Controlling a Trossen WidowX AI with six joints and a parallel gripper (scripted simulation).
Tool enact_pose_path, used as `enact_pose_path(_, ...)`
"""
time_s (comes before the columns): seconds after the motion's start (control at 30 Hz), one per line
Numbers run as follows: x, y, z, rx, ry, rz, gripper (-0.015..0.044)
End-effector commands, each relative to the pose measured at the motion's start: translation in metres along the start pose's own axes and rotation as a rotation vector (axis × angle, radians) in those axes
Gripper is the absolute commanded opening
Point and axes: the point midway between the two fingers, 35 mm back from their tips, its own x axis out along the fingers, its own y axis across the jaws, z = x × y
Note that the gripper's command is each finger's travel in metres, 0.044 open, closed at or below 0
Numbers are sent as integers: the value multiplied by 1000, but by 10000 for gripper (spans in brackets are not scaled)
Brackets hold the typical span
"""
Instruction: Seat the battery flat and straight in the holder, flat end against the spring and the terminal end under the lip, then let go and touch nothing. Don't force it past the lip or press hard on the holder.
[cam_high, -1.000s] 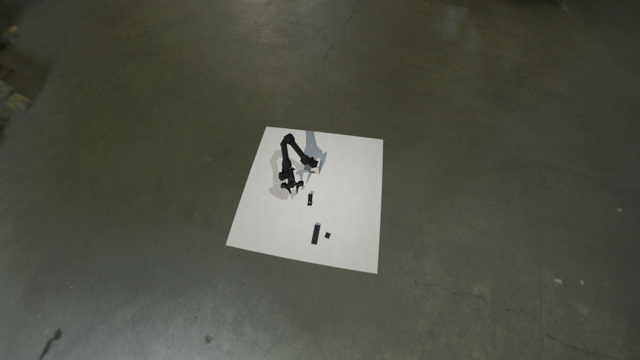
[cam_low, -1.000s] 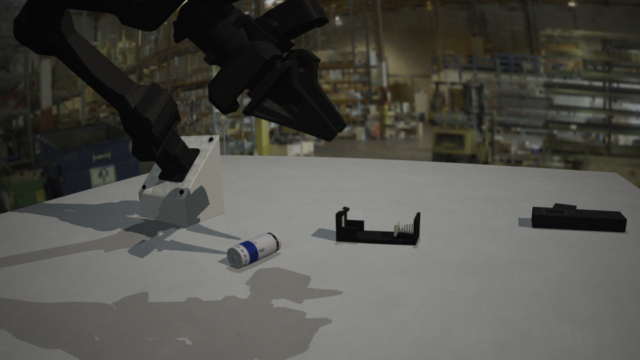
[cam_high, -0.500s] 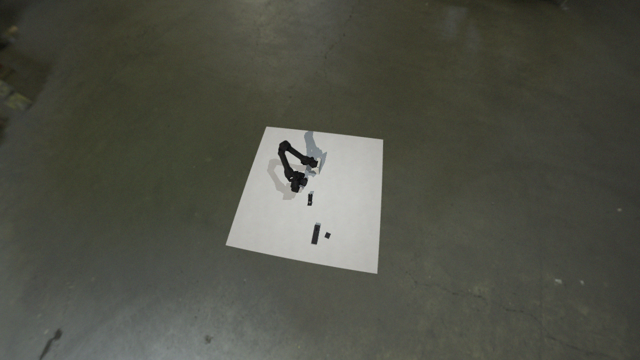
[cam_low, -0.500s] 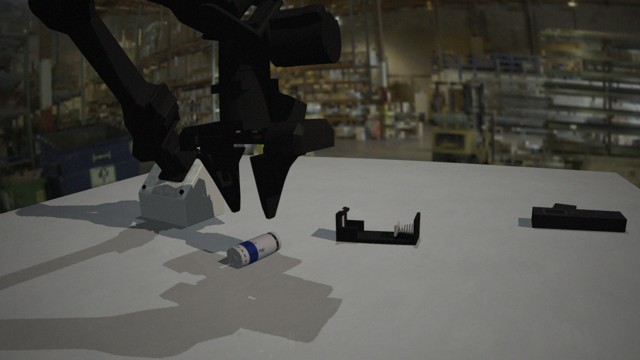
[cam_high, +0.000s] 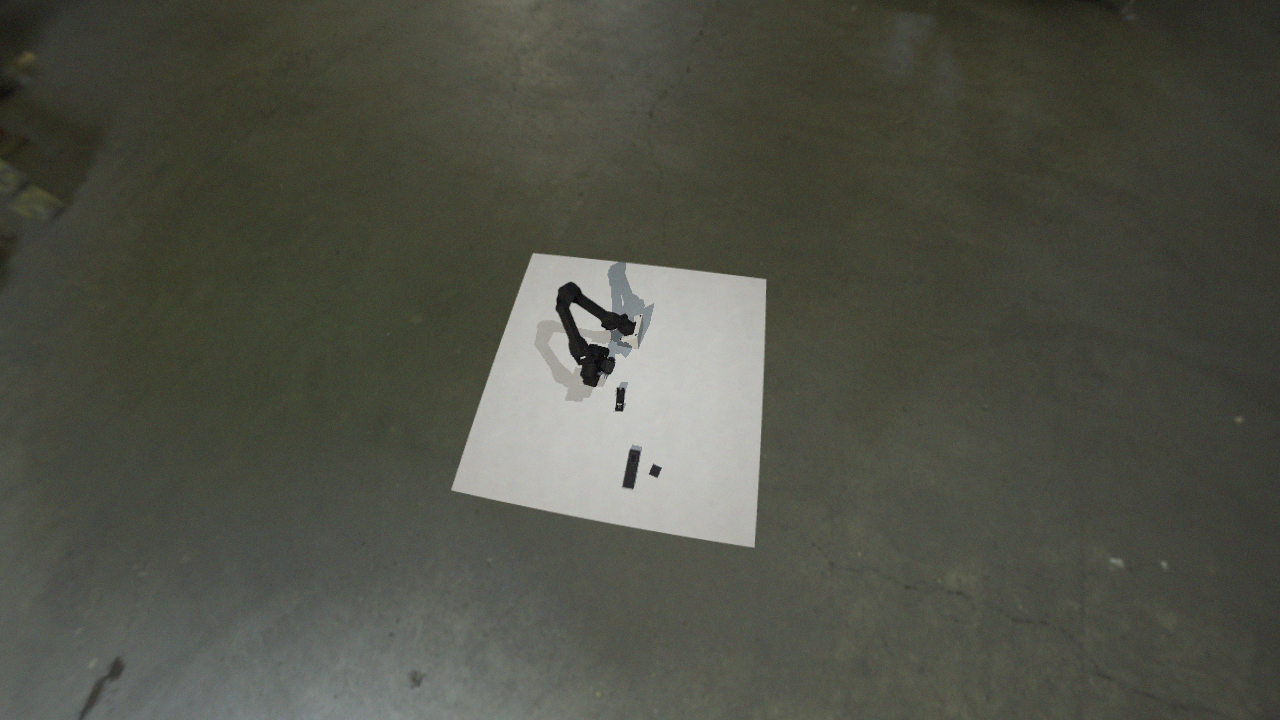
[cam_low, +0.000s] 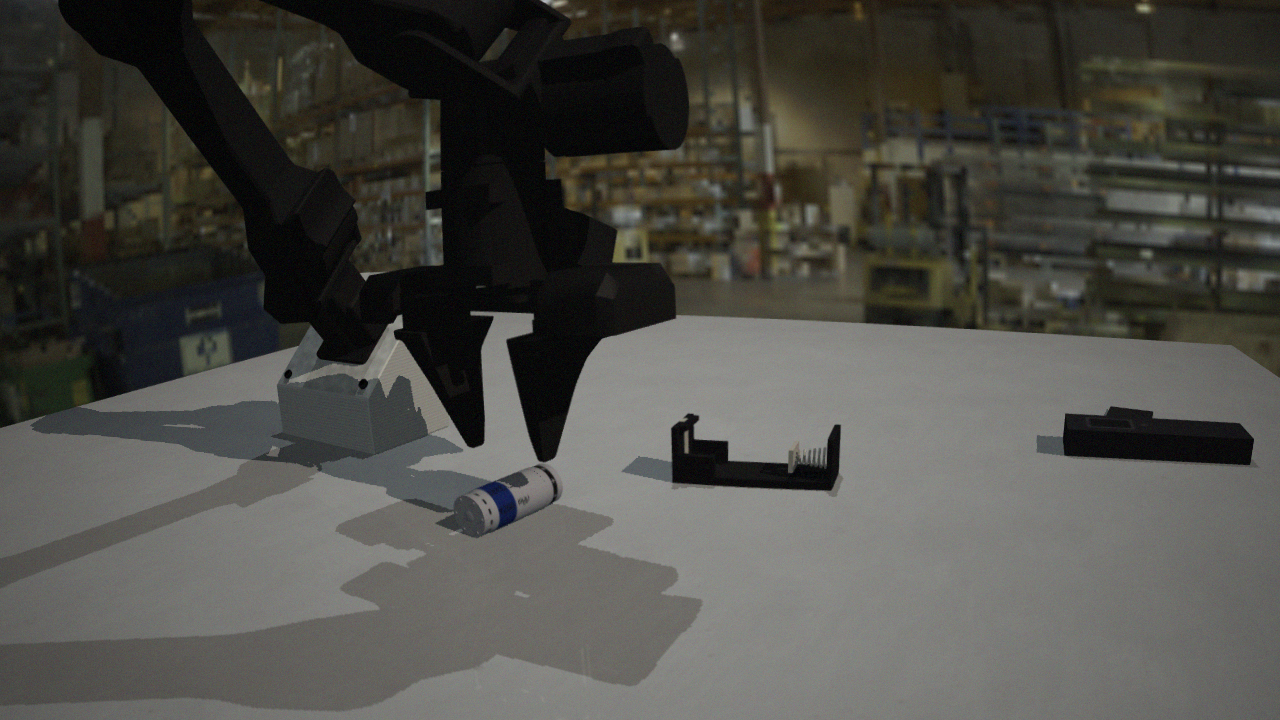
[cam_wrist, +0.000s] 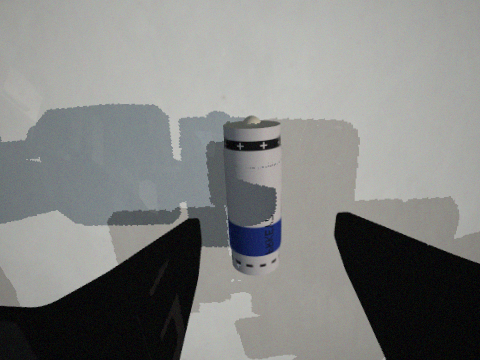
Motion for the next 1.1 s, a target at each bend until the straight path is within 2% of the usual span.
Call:
enact_pose_path(0.0, 7, 2, 0, -10, 6, 7, 246)
enact_pose_path(0.67, 37, 4, -1, -10, 10, 7, 246)
enact_pose_path(0.8, 37, 4, -1, -10, 10, 7, 141)
enact_pose_path(1.07, 37, 4, -1, -10, 10, 7, 87)
